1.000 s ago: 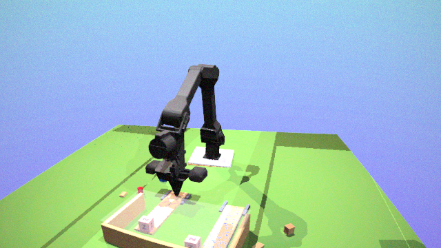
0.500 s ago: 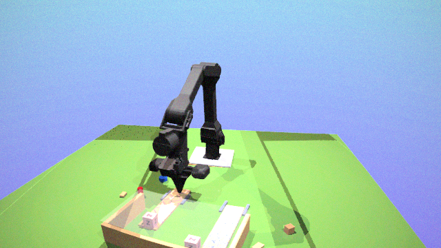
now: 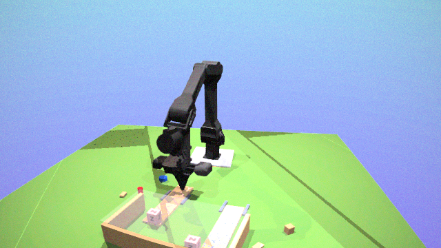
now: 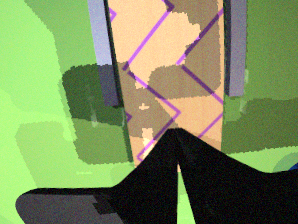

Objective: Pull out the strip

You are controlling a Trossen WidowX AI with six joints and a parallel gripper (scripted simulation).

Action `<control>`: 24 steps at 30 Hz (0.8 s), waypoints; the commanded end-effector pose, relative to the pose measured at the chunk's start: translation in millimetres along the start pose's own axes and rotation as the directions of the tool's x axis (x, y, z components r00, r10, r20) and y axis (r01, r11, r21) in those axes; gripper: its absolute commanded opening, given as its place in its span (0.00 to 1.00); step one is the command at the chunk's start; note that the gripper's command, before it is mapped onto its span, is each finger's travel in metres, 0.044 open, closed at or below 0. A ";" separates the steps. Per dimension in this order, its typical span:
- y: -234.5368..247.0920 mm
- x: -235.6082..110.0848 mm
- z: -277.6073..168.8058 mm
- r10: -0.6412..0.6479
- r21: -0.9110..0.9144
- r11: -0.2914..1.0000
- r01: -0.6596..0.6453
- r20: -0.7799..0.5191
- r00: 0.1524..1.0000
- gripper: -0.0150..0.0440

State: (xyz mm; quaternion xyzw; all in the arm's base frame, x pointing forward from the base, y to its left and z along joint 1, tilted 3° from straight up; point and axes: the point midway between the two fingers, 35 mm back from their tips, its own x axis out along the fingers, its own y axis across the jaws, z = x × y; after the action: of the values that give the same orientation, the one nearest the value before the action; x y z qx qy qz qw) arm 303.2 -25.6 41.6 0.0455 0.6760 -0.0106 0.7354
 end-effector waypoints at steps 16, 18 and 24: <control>0.0 4.0 -35.9 -0.002 0.000 1.000 0.002 -0.024 1.000 0.25; 0.0 4.0 -38.9 -0.002 0.000 1.000 0.002 -0.024 1.000 0.25; 0.2 3.9 -48.1 -0.002 0.000 1.000 0.002 -0.025 1.000 0.25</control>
State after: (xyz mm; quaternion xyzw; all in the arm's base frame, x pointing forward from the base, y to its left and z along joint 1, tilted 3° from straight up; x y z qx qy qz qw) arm 266.7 -22.1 38.9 0.0463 0.6767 -0.0113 0.7347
